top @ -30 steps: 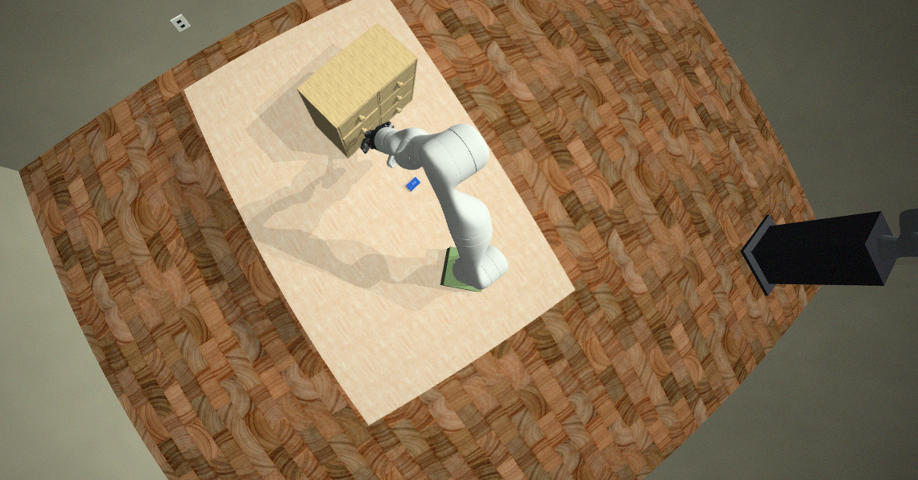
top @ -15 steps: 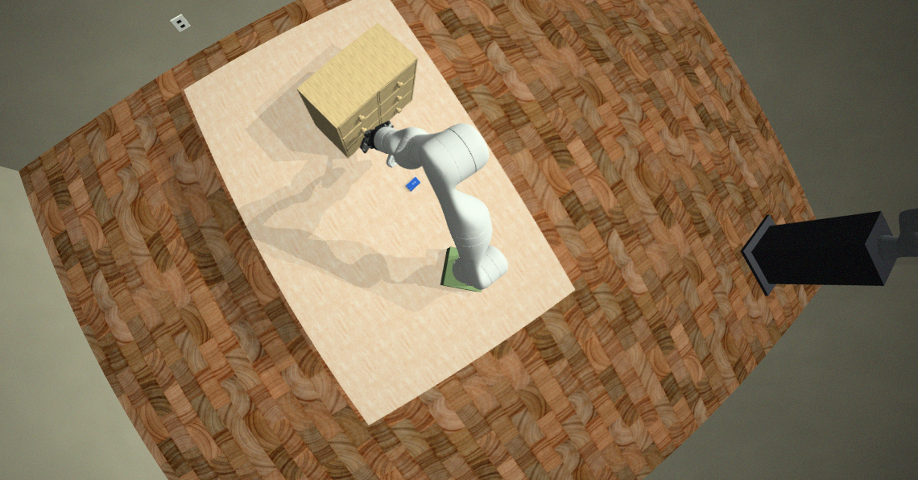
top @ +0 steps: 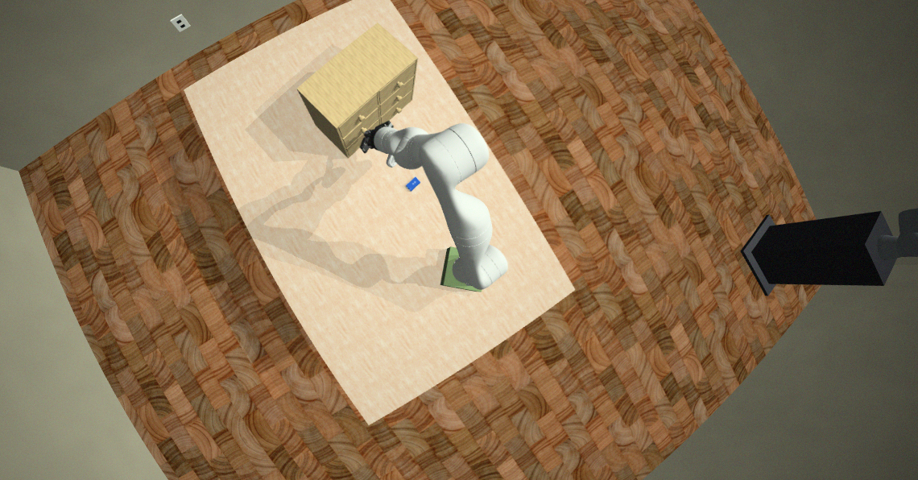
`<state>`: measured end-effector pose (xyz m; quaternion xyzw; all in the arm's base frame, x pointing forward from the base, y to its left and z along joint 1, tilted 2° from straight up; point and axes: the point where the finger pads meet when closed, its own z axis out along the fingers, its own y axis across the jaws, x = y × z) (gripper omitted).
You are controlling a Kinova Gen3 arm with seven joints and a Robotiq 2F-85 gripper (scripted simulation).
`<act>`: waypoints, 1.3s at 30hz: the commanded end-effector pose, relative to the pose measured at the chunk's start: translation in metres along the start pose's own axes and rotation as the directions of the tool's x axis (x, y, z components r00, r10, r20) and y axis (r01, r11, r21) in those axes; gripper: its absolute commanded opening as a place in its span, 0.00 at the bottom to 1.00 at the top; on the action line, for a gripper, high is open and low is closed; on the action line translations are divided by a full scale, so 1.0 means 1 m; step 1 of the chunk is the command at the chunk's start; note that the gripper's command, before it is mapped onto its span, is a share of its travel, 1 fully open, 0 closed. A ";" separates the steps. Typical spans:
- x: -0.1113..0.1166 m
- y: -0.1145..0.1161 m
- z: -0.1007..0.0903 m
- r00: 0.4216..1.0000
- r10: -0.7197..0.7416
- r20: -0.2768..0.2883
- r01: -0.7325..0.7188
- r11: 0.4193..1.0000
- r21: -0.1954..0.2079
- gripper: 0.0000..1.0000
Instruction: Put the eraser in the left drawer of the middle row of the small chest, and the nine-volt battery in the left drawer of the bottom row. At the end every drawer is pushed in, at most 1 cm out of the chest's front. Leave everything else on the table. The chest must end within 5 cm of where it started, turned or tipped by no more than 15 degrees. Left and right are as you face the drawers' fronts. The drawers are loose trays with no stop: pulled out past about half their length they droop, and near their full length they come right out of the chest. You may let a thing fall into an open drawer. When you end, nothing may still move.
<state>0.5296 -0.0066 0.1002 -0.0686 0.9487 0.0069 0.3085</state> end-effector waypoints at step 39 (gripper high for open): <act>0.007 0.000 -0.006 1.000 0.000 0.003 0.000 1.000 0.000 0.00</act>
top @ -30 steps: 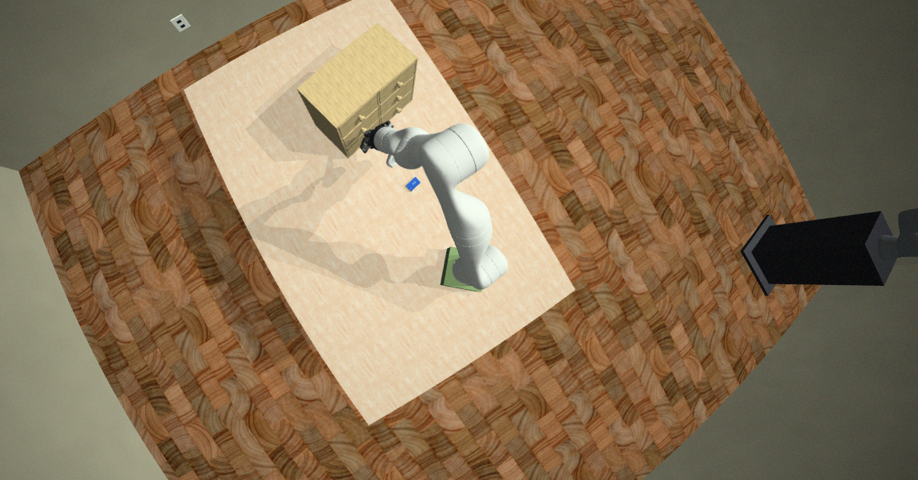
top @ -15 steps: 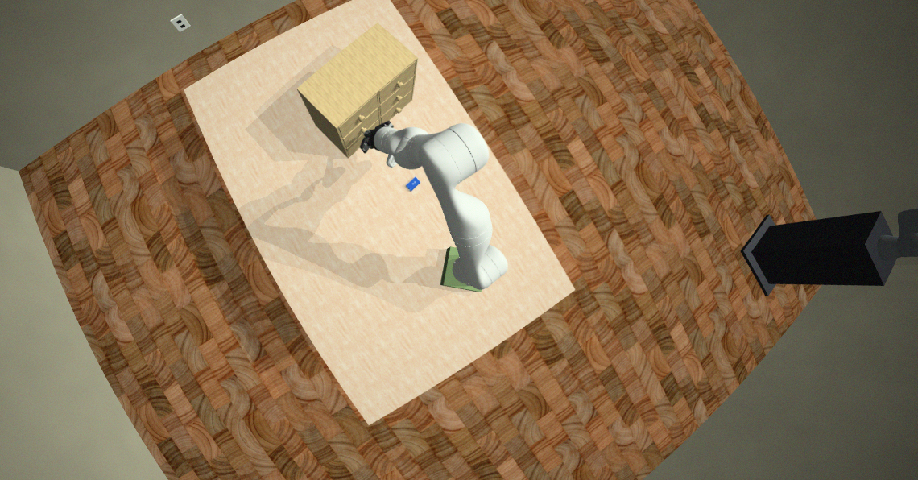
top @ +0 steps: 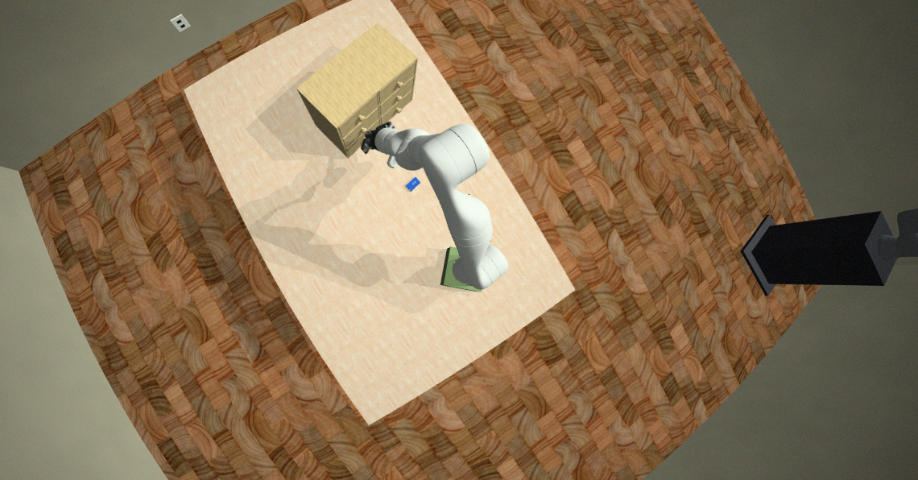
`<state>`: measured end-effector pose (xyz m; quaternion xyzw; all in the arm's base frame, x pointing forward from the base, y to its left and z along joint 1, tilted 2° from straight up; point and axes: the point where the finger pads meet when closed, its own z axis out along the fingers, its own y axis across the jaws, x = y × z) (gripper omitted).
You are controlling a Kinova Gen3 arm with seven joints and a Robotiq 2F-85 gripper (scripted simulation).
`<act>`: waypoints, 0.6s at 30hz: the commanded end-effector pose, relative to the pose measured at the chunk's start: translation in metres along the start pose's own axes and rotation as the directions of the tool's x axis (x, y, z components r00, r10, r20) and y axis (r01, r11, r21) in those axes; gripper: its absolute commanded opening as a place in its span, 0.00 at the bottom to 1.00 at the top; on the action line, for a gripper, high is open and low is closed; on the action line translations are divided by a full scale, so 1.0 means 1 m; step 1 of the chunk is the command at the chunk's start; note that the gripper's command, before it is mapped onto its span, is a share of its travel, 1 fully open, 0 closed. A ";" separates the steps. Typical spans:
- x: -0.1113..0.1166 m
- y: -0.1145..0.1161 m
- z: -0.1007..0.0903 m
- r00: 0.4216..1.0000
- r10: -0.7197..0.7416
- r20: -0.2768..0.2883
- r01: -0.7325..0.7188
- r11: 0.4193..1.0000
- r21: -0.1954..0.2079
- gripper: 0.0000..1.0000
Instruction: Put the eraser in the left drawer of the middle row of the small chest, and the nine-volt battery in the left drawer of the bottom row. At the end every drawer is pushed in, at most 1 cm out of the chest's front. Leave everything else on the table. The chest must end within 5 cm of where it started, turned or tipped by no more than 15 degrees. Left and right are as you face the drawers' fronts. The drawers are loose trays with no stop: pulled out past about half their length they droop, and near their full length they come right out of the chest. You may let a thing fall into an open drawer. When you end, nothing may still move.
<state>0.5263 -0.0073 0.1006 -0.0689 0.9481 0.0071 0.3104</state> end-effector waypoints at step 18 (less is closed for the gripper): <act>0.037 0.000 -0.027 1.000 0.000 -0.001 0.000 1.000 0.000 0.00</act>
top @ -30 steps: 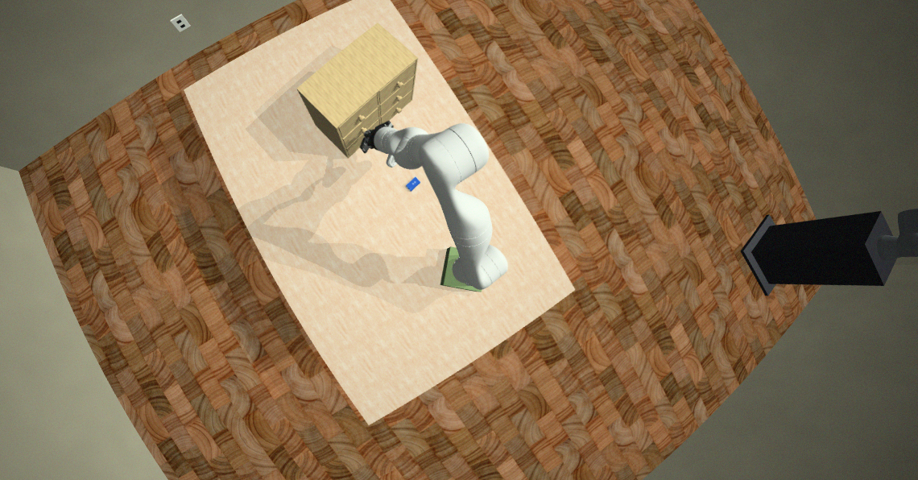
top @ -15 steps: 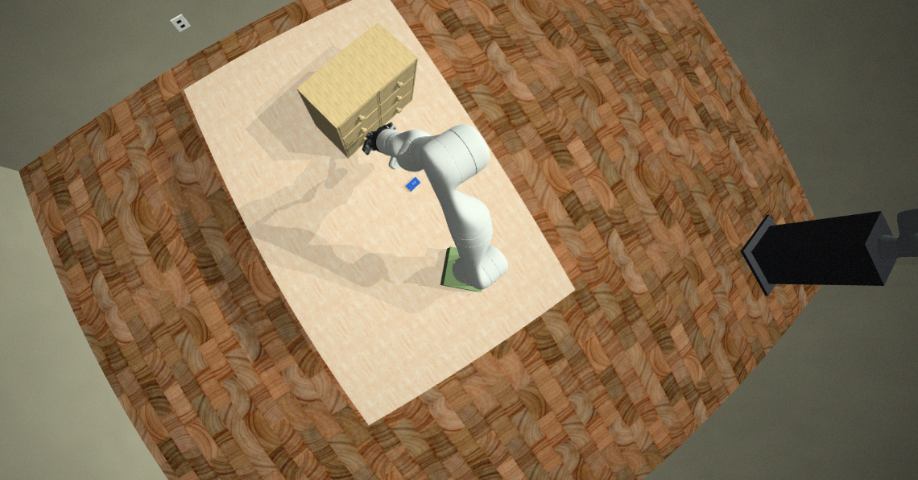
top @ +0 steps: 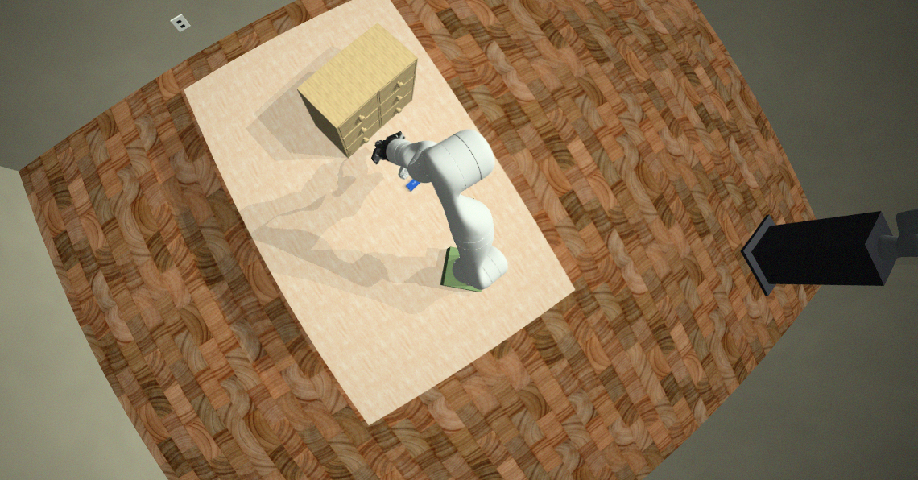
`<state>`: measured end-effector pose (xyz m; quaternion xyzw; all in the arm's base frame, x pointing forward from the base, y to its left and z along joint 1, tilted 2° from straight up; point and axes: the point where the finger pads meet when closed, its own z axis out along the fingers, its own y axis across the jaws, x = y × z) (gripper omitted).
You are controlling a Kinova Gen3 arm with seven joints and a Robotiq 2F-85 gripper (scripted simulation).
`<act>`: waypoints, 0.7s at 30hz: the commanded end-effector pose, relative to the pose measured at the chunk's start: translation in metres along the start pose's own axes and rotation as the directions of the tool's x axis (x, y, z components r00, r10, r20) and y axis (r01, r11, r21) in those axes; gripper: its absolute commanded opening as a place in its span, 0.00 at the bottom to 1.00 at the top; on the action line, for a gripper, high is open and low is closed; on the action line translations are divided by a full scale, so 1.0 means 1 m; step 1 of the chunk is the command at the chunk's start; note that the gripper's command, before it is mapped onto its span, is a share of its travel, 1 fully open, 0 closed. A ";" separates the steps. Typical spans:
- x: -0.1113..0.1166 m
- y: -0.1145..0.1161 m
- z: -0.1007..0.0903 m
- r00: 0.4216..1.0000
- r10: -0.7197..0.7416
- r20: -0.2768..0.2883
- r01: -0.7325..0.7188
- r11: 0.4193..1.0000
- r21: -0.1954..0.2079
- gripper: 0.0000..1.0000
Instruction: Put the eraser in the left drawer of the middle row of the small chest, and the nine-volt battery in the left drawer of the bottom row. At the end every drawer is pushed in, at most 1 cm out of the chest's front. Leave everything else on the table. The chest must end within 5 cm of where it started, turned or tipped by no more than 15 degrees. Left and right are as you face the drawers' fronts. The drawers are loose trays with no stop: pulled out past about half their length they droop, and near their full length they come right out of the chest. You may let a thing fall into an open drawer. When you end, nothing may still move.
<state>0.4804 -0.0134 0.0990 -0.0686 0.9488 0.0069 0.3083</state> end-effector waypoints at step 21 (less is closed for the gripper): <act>-0.004 0.000 -0.059 1.000 0.000 0.004 0.000 1.000 0.000 0.00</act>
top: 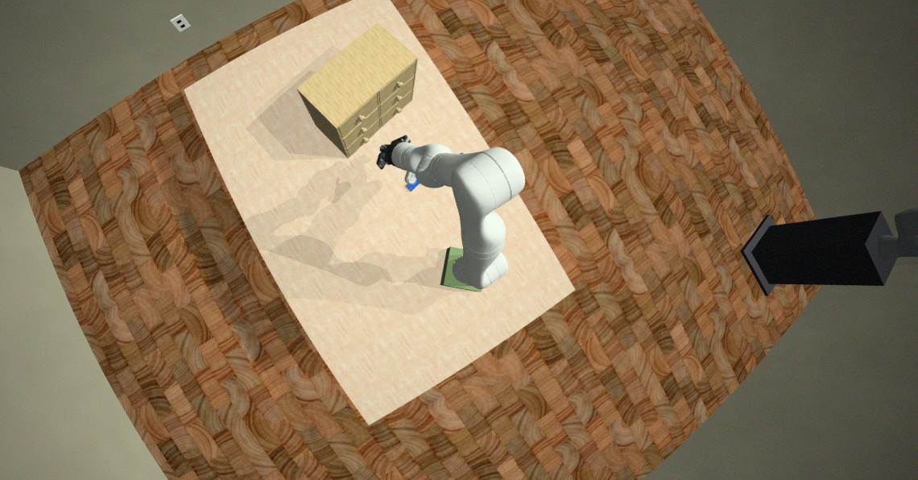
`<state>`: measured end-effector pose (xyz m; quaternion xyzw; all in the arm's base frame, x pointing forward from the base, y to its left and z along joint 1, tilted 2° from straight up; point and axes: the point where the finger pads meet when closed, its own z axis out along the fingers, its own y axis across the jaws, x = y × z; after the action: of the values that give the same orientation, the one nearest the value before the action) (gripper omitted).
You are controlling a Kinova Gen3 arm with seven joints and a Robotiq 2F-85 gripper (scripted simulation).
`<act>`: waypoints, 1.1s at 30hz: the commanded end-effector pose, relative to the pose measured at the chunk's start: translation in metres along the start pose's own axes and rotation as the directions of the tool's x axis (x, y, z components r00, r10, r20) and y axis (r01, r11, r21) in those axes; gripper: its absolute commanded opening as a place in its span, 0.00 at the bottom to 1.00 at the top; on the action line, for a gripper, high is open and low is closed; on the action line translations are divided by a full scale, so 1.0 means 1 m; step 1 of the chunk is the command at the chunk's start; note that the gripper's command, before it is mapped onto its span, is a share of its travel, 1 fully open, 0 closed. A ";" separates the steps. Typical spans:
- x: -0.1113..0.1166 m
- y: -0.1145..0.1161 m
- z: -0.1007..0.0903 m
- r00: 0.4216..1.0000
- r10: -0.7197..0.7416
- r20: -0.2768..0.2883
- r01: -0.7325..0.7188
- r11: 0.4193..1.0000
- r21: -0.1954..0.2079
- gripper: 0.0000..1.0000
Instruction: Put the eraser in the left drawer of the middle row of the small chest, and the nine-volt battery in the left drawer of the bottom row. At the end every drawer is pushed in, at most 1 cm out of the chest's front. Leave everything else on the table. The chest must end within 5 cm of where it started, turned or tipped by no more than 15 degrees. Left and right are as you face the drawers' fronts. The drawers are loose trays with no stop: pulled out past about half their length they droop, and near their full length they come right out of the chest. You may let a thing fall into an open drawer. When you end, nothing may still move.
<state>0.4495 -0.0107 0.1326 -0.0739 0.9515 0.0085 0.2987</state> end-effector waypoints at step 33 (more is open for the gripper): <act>-0.010 -0.005 -0.050 1.000 0.008 0.023 -0.008 1.000 0.008 0.00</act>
<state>0.4294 -0.0163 0.1787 -0.0702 0.9484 0.0074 0.3093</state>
